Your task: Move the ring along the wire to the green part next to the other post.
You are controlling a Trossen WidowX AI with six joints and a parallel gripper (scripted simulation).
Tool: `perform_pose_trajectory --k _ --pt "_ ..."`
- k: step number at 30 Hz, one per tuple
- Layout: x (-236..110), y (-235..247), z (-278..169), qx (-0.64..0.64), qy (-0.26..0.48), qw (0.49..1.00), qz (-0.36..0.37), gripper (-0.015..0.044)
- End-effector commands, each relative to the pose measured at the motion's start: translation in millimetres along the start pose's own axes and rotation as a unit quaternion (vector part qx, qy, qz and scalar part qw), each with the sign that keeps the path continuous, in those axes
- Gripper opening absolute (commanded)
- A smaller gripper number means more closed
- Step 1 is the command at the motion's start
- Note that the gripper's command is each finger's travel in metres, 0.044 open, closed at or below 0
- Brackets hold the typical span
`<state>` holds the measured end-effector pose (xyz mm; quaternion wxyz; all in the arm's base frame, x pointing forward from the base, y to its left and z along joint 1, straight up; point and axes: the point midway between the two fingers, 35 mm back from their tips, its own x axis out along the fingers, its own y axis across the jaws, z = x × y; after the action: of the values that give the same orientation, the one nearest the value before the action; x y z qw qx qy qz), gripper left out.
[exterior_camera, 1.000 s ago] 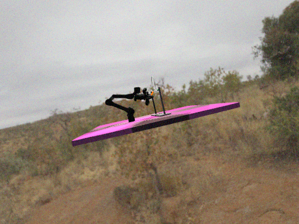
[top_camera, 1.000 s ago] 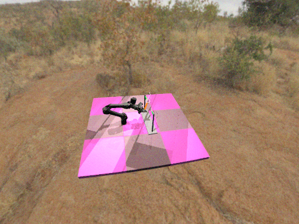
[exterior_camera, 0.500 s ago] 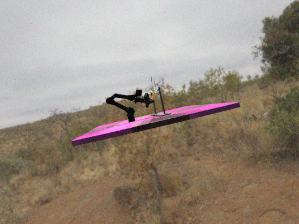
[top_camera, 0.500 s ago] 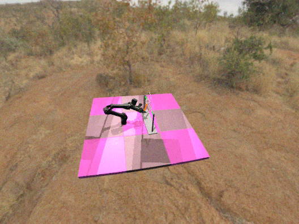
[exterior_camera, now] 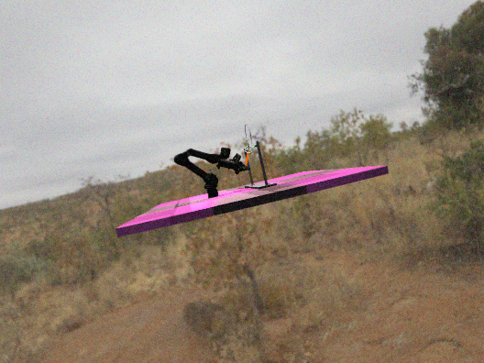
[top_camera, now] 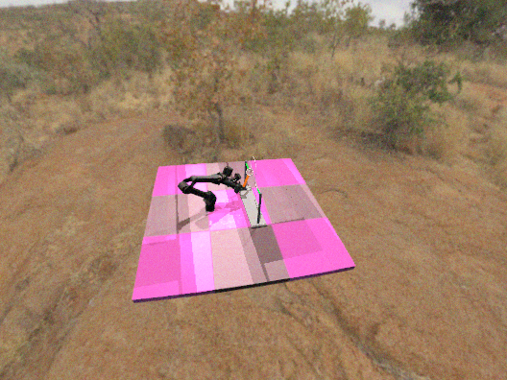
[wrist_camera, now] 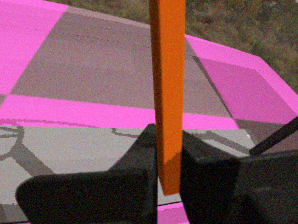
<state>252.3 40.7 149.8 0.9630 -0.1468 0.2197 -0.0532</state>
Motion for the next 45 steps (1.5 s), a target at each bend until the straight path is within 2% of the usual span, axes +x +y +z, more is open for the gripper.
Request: perform_pose_trajectory --k 1,17,45 --pt "-2.0 12.3 2.2 0.036 0.003 0.999 0.016 -0.015" --pt "-9.0 46.2 8.1 0.108 0.01 0.993 0.053 -0.015" --pt "-16.5 77.5 15.6 0.124 0.009 0.991 0.059 -0.015"
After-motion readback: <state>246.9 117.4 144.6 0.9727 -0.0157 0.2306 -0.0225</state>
